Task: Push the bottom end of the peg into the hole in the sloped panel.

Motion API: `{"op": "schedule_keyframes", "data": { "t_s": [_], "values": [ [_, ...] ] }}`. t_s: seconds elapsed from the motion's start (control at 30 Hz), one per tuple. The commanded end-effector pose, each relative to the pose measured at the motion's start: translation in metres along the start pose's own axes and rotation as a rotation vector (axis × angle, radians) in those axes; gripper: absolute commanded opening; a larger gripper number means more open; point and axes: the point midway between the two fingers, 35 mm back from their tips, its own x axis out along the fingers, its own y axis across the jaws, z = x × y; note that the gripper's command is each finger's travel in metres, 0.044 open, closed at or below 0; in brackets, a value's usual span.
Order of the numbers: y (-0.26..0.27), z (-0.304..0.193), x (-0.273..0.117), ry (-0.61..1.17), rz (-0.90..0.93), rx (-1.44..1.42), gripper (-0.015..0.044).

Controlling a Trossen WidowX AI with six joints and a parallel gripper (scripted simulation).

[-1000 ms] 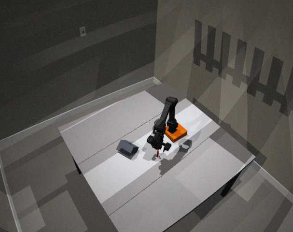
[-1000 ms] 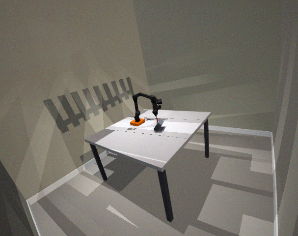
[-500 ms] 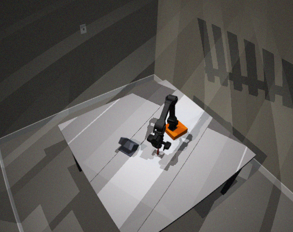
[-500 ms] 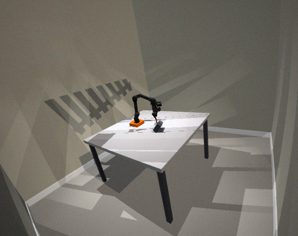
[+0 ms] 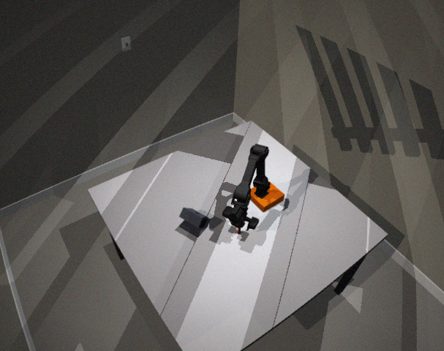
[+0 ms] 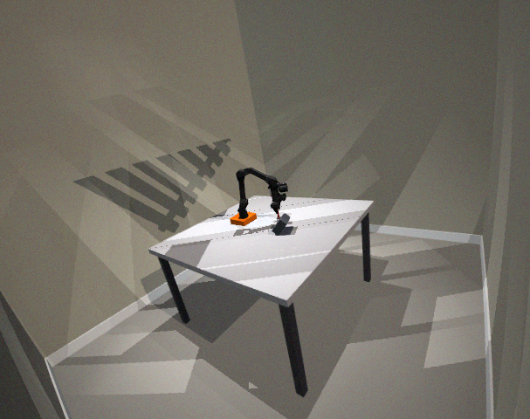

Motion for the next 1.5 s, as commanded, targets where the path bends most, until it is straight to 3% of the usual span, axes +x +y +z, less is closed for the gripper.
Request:
{"op": "schedule_keyframes", "data": {
  "t_s": [0.0,0.4,0.9,1.13,1.47],
  "values": [
    [-0.001,-0.002,0.008,0.006,-0.004,-0.004,0.0440],
    [-0.001,-0.004,0.023,0.006,-0.004,-0.004,0.0440],
    [0.000,-0.002,0.020,0.003,0.000,0.000,0.0046],
    [0.000,-0.002,0.020,0.003,0.000,0.000,0.0000],
    [0.000,0.000,-0.010,0.004,-0.002,-0.002,0.0000]
  ]
}}
